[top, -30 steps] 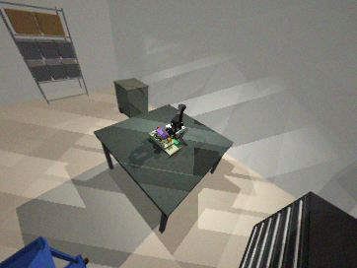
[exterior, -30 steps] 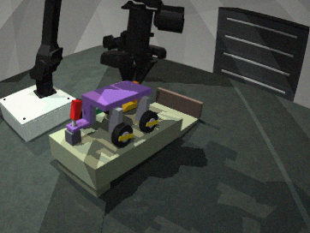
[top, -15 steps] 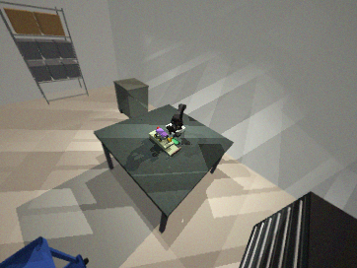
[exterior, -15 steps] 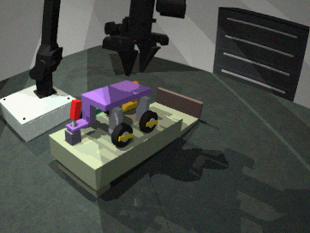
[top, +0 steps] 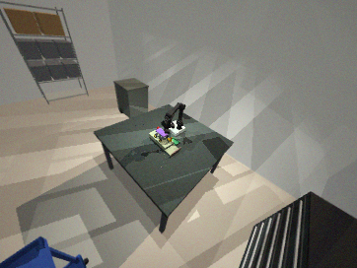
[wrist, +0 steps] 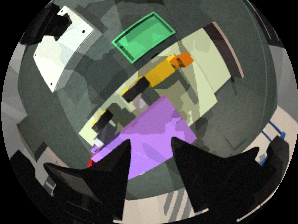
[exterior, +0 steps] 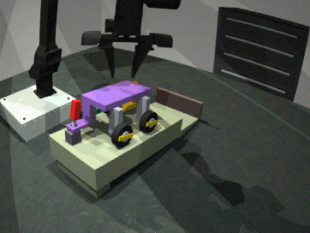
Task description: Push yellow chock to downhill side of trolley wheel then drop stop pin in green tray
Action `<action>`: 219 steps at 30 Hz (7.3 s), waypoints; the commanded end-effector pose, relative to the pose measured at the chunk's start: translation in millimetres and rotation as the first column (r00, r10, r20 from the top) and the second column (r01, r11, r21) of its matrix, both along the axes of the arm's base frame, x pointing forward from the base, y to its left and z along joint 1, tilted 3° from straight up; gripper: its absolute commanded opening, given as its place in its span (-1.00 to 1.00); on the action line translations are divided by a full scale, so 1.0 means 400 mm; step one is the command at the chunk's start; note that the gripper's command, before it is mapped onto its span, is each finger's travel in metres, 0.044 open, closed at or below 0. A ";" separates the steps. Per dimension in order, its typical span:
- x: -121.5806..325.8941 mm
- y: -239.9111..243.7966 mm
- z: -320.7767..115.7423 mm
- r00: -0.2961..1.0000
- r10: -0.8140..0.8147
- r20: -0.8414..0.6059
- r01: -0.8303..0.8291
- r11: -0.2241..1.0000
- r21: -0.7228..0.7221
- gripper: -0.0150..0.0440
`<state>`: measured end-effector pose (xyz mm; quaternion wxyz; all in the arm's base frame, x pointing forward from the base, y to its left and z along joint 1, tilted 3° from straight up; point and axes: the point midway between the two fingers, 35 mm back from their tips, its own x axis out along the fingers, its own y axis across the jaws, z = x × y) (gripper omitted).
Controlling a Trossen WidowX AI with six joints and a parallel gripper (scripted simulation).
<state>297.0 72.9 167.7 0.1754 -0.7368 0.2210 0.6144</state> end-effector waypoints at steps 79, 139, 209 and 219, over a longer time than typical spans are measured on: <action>0.047 -0.319 -0.117 0.628 -0.769 0.119 0.771 0.636 0.036 -0.11; 0.032 -0.306 -0.036 0.633 -0.766 0.114 0.768 0.640 0.031 -0.49; -0.141 -0.410 -0.018 0.634 -0.765 0.114 0.768 0.640 0.024 -0.49; -0.166 -0.394 -0.023 0.634 -0.765 0.113 0.768 0.640 0.024 -0.49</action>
